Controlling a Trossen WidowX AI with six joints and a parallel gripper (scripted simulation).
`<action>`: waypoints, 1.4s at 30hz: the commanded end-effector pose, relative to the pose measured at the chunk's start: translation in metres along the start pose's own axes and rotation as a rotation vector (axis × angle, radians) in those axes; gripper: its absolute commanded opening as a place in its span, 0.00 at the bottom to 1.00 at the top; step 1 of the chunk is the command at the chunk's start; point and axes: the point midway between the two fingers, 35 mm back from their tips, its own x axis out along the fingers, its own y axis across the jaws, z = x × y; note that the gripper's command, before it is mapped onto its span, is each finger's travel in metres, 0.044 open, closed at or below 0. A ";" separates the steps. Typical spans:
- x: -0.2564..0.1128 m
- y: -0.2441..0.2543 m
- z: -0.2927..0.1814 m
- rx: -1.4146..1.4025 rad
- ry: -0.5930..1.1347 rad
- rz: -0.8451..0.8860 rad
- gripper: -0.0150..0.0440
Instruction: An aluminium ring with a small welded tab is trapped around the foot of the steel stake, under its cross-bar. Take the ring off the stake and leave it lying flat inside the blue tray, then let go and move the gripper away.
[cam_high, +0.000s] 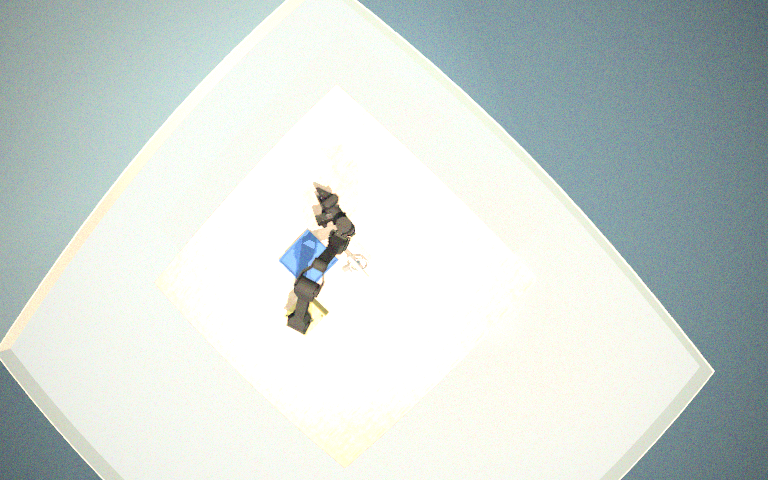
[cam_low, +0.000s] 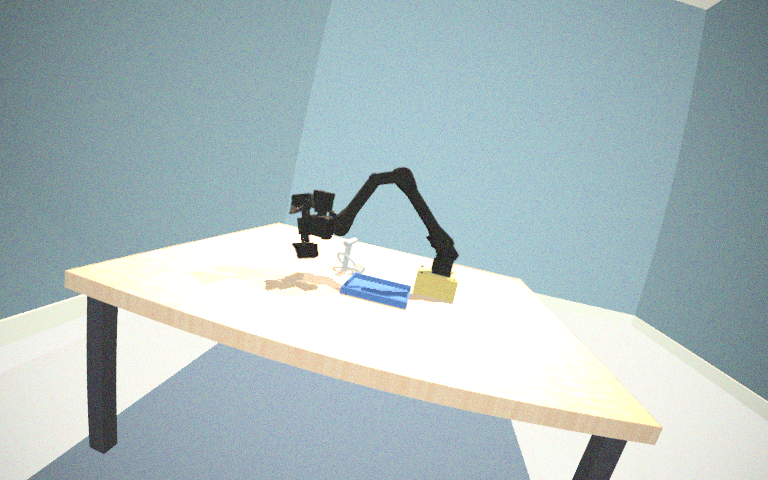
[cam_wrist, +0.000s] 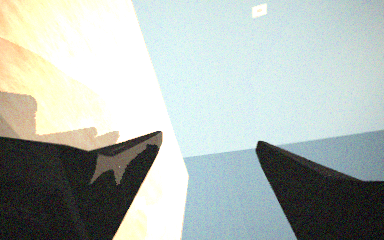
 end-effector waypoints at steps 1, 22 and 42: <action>0.000 0.000 0.000 0.000 0.000 0.000 0.89; -0.015 -0.014 0.000 0.375 0.211 -0.003 0.59; -0.042 -0.012 0.006 0.733 0.449 -0.028 0.59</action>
